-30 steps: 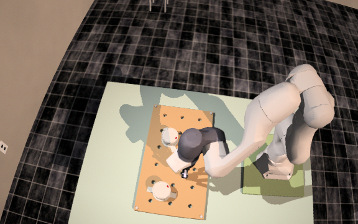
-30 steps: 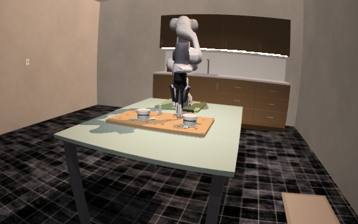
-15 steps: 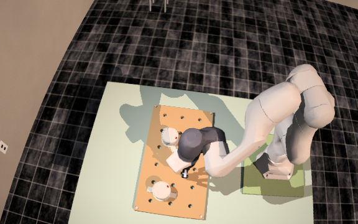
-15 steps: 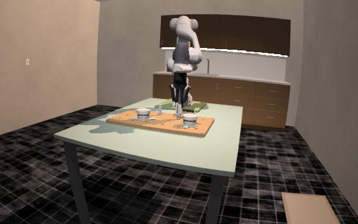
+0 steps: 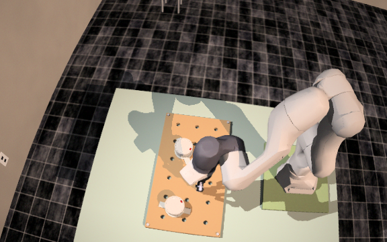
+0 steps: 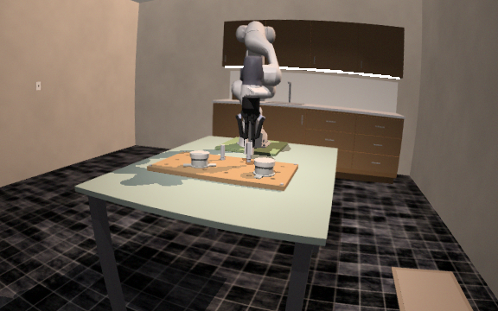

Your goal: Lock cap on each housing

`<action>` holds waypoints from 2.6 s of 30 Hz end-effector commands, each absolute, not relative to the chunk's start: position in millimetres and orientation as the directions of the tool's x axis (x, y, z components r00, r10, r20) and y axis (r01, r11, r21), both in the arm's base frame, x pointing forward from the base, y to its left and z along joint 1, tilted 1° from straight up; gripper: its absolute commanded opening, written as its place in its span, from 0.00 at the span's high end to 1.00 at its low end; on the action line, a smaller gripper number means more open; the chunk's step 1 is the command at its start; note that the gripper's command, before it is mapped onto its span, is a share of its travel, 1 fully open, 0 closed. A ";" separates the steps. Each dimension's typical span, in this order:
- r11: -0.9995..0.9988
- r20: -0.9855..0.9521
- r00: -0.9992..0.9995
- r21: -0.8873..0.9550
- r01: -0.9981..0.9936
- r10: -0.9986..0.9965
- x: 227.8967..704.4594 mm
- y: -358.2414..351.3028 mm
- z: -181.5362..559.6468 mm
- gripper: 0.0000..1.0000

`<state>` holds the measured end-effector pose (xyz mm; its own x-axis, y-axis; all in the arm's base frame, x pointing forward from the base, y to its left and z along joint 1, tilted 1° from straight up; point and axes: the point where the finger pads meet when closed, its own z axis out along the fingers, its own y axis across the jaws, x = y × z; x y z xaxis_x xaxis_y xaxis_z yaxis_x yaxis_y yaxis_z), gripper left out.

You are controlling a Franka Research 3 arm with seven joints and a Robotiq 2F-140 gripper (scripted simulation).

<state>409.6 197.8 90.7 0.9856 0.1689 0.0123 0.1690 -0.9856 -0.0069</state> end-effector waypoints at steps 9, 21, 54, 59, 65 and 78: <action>-0.985 0.010 0.985 -0.008 0.172 0.171 409.2 197.9 109.8 0.90; -0.985 0.010 0.985 -0.008 0.172 0.171 409.0 197.7 135.9 0.90; -0.985 0.010 0.985 -0.008 0.172 0.171 408.6 197.3 179.4 0.90; -0.985 0.010 0.985 -0.008 0.172 0.171 408.6 197.3 180.5 0.90; -0.985 0.010 0.985 -0.008 0.172 0.171 408.6 197.3 181.2 0.90; -0.985 0.010 0.985 -0.008 0.172 0.171 464.7 158.3 181.3 0.90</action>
<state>456.1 163.6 180.8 0.9926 0.1212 0.0117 0.1213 -0.9926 -0.0097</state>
